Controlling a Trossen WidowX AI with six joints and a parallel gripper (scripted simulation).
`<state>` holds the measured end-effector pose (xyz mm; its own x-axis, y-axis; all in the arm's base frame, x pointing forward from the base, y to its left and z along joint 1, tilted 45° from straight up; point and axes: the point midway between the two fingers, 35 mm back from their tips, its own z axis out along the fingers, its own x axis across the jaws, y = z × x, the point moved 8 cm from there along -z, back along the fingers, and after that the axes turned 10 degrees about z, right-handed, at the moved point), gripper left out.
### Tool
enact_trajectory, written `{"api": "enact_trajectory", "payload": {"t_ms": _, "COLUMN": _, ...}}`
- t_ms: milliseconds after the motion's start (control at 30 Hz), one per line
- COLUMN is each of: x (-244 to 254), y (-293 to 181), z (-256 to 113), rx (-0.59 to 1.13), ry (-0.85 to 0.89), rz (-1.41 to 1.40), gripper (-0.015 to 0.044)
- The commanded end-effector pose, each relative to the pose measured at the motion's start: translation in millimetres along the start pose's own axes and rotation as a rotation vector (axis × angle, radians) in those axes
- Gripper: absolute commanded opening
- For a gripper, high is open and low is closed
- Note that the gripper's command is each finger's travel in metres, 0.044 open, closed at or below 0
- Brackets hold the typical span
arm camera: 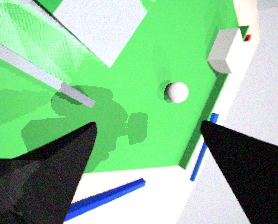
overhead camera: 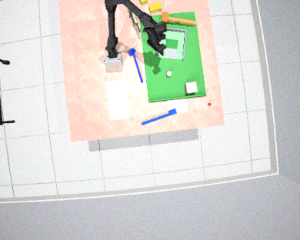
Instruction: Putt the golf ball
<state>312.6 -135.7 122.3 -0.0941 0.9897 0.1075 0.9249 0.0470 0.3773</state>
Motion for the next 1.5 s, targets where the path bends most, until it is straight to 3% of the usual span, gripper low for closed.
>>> {"api": "enact_trajectory", "payload": {"t_ms": 0, "x": 49.9, "y": -4.7, "z": -28.7, "rx": -0.009, "ry": 0.292, "rz": -0.423, "gripper": 0.0440}}
{"api": "enact_trajectory", "payload": {"t_ms": 267, "x": 97.0, "y": -13.7, "z": -67.0, "rx": -0.148, "ry": 0.581, "rz": -0.801, "gripper": 0.0440}}
{"api": "enact_trajectory", "payload": {"t_ms": 567, "x": 140.8, "y": -26.3, "z": -116.3, "rx": -0.456, "ry": 0.825, "rz": -1.131, "gripper": 0.0440}}
{"api": "enact_trajectory", "payload": {"t_ms": 933, "x": 143.5, "y": -28.1, "z": -118.8, "rx": -0.482, "ry": 0.836, "rz": -1.150, "gripper": 0.0440}}
{"api": "enact_trajectory", "payload": {"t_ms": 1467, "x": 168.9, "y": -33.5, "z": -84.9, "rx": -0.484, "ry": 0.836, "rz": -1.150, "gripper": 0.0440}}
